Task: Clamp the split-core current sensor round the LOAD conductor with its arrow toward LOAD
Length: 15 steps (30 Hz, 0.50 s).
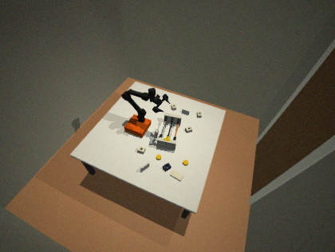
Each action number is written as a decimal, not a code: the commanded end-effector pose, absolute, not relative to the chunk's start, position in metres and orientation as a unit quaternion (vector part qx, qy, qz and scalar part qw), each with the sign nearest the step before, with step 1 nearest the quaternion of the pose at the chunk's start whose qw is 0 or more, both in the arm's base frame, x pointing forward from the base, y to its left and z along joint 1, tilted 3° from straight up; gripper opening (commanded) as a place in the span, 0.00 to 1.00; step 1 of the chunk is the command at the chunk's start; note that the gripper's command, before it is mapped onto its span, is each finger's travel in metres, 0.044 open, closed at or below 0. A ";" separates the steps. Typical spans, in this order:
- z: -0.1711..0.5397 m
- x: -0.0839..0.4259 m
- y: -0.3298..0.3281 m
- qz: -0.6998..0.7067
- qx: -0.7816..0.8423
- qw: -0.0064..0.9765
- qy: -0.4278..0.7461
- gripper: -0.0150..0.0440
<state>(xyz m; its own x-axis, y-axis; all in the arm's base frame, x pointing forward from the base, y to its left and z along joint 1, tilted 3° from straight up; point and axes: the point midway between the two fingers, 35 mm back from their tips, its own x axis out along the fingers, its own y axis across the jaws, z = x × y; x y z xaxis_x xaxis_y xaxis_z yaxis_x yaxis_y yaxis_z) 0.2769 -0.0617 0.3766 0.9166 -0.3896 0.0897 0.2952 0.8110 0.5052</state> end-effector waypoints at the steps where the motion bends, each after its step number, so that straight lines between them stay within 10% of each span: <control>1: 0.330 0.313 -0.009 -0.026 0.035 0.999 -0.028 1.00; 15: 0.323 0.316 0.000 0.000 0.000 1.000 -0.025 1.00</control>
